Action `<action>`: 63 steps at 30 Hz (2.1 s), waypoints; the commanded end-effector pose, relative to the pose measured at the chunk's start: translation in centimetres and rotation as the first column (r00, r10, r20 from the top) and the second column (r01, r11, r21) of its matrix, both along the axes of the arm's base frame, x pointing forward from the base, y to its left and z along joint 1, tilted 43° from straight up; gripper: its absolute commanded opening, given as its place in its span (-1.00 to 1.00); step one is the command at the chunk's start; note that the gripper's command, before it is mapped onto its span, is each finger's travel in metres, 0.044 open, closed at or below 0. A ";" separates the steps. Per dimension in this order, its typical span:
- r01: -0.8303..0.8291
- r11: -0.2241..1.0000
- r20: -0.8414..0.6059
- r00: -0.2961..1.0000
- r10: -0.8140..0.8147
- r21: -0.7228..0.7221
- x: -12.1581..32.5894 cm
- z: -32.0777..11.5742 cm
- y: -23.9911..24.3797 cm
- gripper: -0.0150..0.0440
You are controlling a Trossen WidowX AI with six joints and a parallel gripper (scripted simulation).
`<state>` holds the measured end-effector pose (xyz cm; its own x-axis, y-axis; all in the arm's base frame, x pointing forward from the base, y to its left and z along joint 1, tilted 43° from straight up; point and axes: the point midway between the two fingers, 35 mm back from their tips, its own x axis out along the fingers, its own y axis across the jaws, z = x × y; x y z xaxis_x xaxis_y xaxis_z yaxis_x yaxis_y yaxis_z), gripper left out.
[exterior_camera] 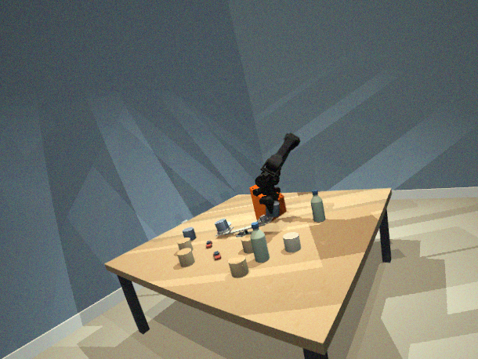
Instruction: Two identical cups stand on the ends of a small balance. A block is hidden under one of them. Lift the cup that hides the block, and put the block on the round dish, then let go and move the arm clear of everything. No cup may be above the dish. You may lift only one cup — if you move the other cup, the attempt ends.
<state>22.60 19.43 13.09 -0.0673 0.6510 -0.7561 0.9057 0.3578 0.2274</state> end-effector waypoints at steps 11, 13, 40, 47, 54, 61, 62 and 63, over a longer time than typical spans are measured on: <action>0.004 1.000 0.006 1.000 -0.005 0.020 -3.3 0.1 4.1 -0.49; 0.005 1.000 0.004 1.000 -0.005 0.025 -3.8 0.1 4.6 -0.49; 0.006 0.999 -0.003 1.000 -0.006 0.046 -5.6 -2.9 9.0 -0.49; 0.006 0.999 -0.003 1.000 -0.006 0.046 -5.7 -3.7 9.8 -0.49; 0.004 0.999 0.003 1.000 -0.005 0.055 -5.6 -3.4 9.9 -0.22; 0.004 0.999 0.003 1.000 -0.005 0.055 -5.6 -3.4 9.9 0.40; 0.004 0.999 0.003 1.000 -0.005 0.055 -5.6 -3.4 9.9 0.49; 0.004 0.999 0.003 1.000 -0.005 0.055 -5.6 -3.4 9.9 0.58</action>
